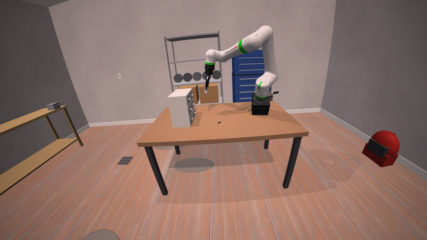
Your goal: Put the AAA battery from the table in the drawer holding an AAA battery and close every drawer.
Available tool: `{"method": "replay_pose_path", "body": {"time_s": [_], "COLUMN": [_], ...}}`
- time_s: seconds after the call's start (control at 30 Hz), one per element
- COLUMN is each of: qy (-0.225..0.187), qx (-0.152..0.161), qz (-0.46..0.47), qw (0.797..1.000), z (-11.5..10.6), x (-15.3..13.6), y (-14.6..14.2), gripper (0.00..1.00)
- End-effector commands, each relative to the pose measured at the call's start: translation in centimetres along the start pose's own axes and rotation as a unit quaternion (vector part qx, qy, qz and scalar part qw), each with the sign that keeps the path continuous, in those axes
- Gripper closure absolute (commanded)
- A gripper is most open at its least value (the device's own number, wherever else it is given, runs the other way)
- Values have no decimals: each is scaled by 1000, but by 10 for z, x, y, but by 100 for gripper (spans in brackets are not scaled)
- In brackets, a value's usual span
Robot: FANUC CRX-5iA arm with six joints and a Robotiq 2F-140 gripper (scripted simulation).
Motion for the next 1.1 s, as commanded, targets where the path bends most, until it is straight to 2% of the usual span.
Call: {"method": "replay_pose_path", "body": {"time_s": [0.0, 0.03, 0.07, 0.13, 0.17, 0.23, 0.27, 0.33, 0.37, 0.43, 0.47, 0.6, 0.63, 0.67, 0.7, 0.8, 0.83, 0.9, 0.93, 1.0, 1.03, 1.07], "qy": [69, 69, 104, 104, 141, 141, 180, 180, 220, 220, 261, 261, 302, 302, 341, 341, 379, 379, 415, 415, 446, 446], "qx": [1, 1, 3, 3, 5, 5, 9, 9, 14, 14, 20, 20, 28, 28, 37, 37, 47, 47, 59, 59, 71, 71], "qz": [25, 25, 40, 40, 57, 57, 77, 77, 101, 101, 128, 128, 158, 158, 191, 191, 228, 228, 268, 268, 311, 311], "qw": [997, 997, 994, 994, 988, 988, 981, 981, 970, 970, 957, 957, 940, 940, 920, 920, 895, 895, 868, 868, 836, 836], "z": [-16, -16, -26, -26, -38, -38, -53, -53, -70, -70, -88, -90, -112, -112, -133, -136, -161, -161, -186, -186, -210, -211], "x": [50, 50, 75, 75, 100, 100, 127, 127, 152, 153, 175, 178, 202, 202, 220, 224, 244, 244, 259, 259, 271, 272], "y": [-9, -9, -13, -13, -17, -17, -20, -20, -23, -23, -24, -24, -24, -24, -23, -23, -19, -19, -13, -12, -4, -4], "gripper": [100, 100, 100, 100, 100, 100, 100, 100, 100, 100, 100, 100, 100, 100, 100, 100, 100, 100, 100, 100, 100, 100]}}
Point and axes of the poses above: the point where the finger pads meet when closed, its own z axis out along the fingers, its own y axis across the jaws, x = y × z, the point moved 4 cm from there along -z, back along the fingers, and after that the axes turned 9 degrees about z, right-handed, at the moved point
